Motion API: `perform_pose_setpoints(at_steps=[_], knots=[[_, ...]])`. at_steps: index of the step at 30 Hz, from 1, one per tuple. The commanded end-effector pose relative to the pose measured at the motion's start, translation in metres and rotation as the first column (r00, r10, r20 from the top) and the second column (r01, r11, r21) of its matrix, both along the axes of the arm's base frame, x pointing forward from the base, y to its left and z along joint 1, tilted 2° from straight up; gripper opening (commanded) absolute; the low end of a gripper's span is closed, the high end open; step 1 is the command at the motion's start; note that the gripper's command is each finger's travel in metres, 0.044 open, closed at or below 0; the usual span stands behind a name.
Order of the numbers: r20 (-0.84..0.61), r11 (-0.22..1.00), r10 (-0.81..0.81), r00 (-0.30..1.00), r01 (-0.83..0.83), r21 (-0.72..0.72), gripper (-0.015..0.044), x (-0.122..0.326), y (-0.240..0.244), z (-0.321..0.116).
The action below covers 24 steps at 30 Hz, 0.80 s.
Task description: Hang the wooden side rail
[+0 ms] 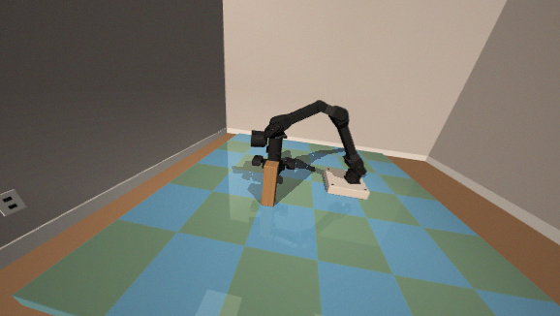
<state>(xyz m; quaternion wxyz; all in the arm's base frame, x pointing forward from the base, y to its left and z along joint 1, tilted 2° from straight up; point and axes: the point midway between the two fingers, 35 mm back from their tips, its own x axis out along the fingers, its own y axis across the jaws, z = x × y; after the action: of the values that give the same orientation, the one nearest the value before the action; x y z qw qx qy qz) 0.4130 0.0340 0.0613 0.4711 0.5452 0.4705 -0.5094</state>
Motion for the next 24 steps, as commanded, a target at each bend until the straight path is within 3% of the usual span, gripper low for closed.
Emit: perform_pose_setpoints(at_steps=[1, 24], knots=[[0.012, 1.0, -0.005, 1.0, 0.005, 0.004, 0.0, 0.0015, 0.0014, 0.0051], [0.013, 1.0, -0.005, 1.0, 0.005, 0.004, 0.0, 0.0036, 0.0029, 0.0064]])
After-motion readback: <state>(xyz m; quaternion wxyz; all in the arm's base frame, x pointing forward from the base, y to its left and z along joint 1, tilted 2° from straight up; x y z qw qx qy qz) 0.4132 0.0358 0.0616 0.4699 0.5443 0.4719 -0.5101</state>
